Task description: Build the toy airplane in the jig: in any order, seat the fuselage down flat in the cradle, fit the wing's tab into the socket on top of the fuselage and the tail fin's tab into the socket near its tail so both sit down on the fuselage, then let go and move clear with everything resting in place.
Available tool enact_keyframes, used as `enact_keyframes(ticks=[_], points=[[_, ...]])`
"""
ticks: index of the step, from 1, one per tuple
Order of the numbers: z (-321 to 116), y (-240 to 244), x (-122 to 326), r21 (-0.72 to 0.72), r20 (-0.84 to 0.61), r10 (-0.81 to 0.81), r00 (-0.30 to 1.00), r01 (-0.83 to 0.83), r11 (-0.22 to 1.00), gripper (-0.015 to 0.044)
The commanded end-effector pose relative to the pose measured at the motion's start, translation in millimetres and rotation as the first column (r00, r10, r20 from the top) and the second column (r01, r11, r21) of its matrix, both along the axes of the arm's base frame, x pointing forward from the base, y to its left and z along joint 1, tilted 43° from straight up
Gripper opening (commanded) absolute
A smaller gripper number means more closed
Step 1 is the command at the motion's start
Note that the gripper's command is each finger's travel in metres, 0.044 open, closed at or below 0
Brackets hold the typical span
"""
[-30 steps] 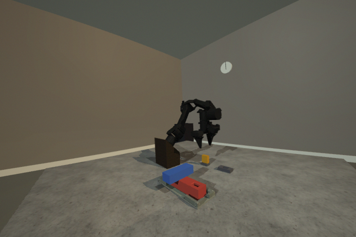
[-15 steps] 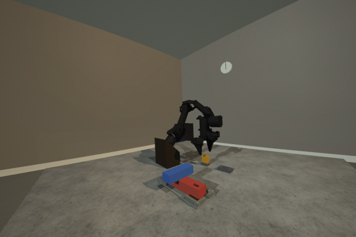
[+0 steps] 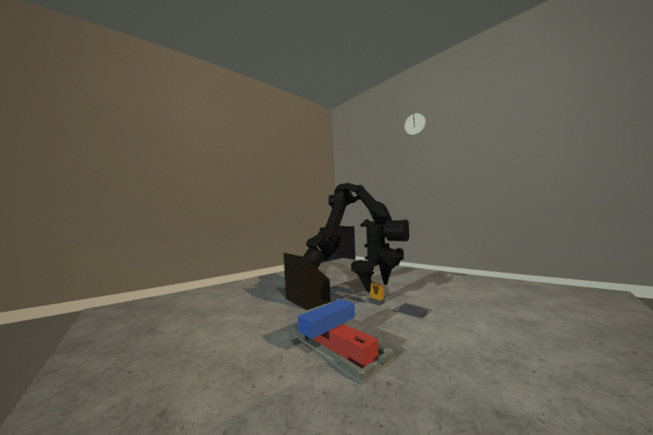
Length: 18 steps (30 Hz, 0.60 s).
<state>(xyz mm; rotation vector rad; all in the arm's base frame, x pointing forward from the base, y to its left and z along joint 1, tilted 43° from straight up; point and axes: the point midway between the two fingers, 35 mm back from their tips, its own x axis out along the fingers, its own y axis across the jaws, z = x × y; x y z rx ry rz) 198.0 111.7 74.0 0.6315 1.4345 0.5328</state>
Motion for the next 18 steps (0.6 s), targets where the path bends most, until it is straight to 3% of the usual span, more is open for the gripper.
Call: enact_keyframes(ticks=[1,15,18], points=[[-5.7,3.5,-0.3,-0.003,-0.008,-0.005,1.000,0.005,1.000,0.0440],[-19.0,17.4,-0.8,0.002,-0.008,-0.005,1.000,0.005,1.000,0.0440],[-19.0,17.4,-0.8,0.002,-0.008,-0.005,1.000,0.005,1.000,0.0361]])
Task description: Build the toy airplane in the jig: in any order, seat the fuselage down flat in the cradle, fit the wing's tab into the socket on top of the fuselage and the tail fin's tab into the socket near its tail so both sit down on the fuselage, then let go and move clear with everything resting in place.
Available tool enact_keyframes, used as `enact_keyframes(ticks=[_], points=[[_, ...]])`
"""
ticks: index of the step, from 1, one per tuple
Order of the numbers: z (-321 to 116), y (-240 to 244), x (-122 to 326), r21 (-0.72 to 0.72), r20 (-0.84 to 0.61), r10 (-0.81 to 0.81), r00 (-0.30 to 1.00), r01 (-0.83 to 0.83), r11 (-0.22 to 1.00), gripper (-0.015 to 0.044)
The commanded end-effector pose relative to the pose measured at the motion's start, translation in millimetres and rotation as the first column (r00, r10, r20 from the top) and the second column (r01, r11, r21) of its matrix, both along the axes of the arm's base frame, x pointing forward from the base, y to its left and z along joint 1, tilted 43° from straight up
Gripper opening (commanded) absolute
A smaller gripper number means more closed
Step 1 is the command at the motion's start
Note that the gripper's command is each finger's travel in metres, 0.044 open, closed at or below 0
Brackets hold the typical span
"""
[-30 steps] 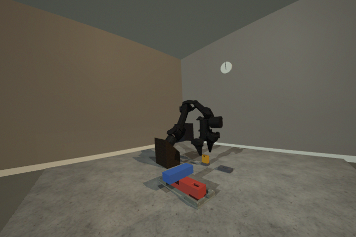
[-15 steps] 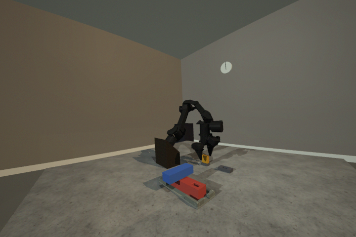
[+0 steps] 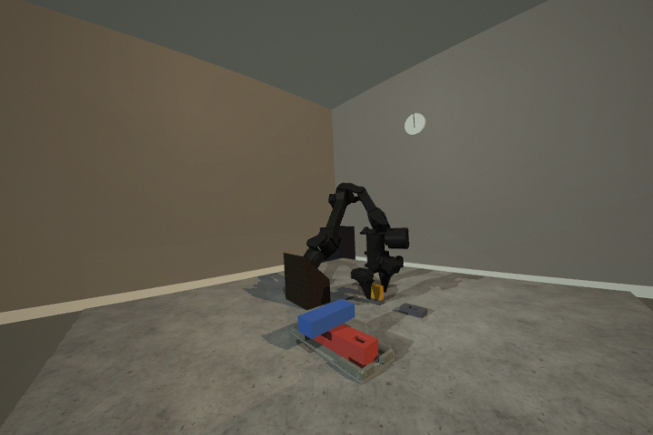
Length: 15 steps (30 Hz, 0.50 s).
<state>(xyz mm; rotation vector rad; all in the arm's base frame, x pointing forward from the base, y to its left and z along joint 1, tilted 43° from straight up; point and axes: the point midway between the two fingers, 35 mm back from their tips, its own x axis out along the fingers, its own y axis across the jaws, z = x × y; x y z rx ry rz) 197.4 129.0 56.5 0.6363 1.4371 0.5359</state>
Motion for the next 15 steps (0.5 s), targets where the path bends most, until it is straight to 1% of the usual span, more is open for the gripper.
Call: enact_keyframes(ticks=[1,11,15], points=[[-1.5,0.1,-0.1,-0.003,-0.005,-0.006,1.000,0.006,1.000,0.0335],[-1.5,0.1,-0.1,-0.003,-0.005,-0.006,1.000,0.006,1.000,0.0072],[-1.5,0.1,-0.1,-0.003,-0.005,-0.006,1.000,0.006,1.000,0.0046]])
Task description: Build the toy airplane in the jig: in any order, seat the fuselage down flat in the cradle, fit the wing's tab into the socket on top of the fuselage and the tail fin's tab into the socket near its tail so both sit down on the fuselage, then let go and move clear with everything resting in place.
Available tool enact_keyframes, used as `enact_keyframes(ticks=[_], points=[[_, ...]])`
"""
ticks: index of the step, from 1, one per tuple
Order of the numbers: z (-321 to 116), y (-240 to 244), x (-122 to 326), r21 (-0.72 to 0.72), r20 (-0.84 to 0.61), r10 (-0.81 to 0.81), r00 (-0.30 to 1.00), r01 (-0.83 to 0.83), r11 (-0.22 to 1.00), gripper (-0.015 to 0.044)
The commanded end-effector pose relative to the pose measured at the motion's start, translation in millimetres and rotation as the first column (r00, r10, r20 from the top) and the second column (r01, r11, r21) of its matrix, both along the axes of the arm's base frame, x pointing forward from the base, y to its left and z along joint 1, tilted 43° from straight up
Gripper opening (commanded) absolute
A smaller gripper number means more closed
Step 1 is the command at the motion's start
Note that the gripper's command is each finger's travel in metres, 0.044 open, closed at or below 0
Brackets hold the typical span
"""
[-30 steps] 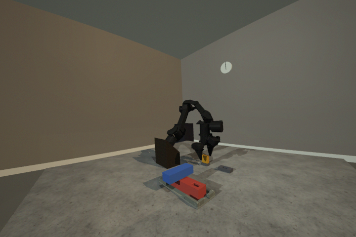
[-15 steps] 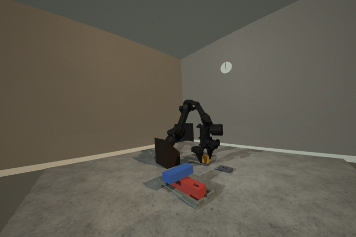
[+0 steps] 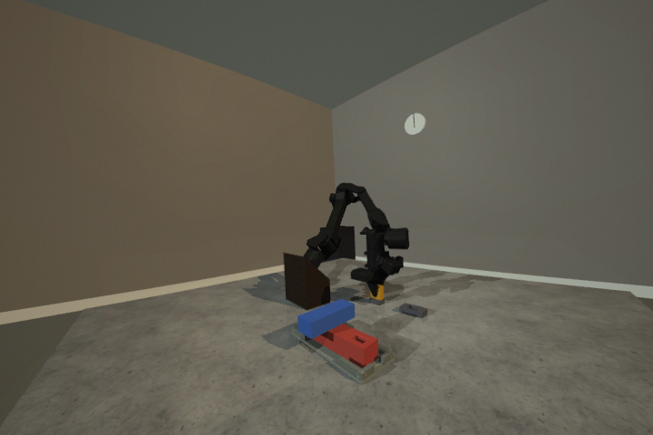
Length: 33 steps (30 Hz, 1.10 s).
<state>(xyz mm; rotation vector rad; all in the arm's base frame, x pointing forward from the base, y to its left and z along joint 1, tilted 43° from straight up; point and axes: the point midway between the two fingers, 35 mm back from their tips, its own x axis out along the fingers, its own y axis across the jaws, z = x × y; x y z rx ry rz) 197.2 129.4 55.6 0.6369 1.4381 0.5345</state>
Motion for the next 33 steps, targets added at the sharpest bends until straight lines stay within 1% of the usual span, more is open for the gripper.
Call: enact_keyframes(ticks=[1,3,4,15,33], points=[[-0.6,-0.3,0.1,-0.003,-0.003,-0.005,1.000,0.005,1.000,0.0039],[-0.6,-0.3,0.1,-0.003,-0.003,-0.005,1.000,0.005,1.000,0.0026],[-0.6,-0.3,0.1,-0.003,-0.003,-0.005,1.000,0.005,1.000,0.0000],[10.8,-11.2,1.8,-0.028,-0.002,0.026,1.000,-0.026,0.999,0.0000],[47.3,-52.6,4.2,-0.038,-0.007,0.012,1.000,-0.013,0.999,0.0000]])
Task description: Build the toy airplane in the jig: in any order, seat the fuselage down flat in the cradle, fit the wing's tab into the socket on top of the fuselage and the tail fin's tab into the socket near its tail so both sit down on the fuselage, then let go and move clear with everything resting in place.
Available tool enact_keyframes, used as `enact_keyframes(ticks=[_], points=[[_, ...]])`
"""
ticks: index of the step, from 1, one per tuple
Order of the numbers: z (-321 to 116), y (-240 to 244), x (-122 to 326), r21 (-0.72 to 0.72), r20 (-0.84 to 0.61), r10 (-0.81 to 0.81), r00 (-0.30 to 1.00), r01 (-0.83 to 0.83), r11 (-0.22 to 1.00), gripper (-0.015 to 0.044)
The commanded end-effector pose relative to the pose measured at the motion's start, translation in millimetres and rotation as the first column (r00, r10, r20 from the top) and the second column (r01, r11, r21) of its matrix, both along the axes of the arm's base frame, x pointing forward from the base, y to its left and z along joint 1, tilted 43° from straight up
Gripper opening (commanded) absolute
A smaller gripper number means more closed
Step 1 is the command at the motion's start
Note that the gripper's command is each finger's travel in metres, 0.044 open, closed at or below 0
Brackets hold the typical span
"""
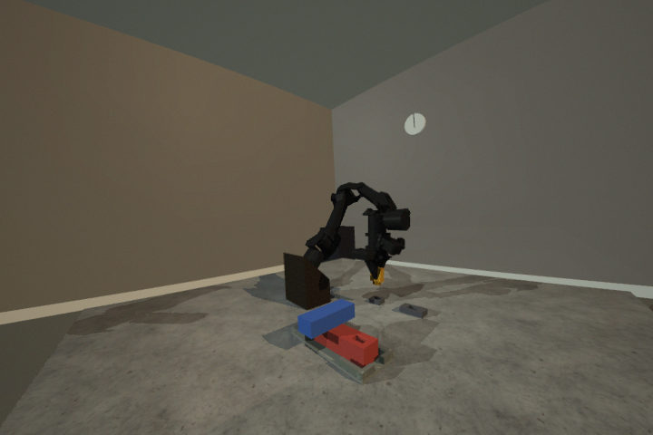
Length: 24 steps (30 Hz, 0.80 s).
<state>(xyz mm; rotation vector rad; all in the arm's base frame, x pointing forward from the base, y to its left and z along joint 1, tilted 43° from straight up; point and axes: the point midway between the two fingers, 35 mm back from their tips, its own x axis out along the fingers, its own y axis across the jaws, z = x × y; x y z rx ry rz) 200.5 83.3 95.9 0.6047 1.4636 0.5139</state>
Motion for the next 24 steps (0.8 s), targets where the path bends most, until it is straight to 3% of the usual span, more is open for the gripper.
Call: enact_keyframes(ticks=[1,24], points=[[9.2,-8.7,0.5,-0.001,0.008,-0.001,1.000,0.001,1.000,0.0000],[53.5,-46.5,-11.2,0.018,0.010,-0.010,1.000,0.010,1.000,0.0000]])
